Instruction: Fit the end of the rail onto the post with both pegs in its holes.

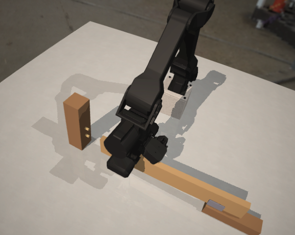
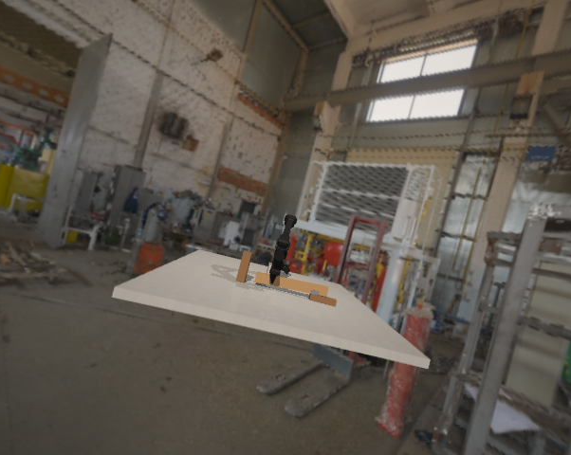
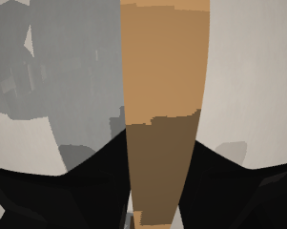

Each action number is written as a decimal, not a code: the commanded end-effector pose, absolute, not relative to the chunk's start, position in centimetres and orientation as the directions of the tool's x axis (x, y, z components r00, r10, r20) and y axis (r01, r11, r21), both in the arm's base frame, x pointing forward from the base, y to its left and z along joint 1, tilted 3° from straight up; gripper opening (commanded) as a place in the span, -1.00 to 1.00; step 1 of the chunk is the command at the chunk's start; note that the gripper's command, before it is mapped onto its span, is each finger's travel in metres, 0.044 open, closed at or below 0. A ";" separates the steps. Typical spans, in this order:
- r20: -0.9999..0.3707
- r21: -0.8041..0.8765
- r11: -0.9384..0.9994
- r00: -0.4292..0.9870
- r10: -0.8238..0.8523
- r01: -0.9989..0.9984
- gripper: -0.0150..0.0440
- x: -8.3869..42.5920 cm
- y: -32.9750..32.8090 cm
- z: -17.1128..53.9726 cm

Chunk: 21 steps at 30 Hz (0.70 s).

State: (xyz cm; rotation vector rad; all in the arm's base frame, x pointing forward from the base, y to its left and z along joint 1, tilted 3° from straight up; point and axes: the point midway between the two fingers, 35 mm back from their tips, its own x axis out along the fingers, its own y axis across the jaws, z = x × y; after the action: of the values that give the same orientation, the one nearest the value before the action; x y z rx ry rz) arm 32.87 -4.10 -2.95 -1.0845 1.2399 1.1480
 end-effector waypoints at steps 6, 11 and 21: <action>-0.999 -0.002 0.118 0.008 0.045 -0.993 -0.49 33.4 -4.1 -2.1; -0.999 -0.002 0.118 0.008 0.045 -0.993 -0.49 33.4 -4.2 -1.8; -0.999 -0.002 0.118 0.008 0.045 -0.993 -0.49 33.5 -4.2 -1.3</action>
State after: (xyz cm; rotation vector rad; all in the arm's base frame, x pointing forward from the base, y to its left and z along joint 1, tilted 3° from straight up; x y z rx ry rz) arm 32.97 -4.15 -1.96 -1.0820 1.2427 1.1496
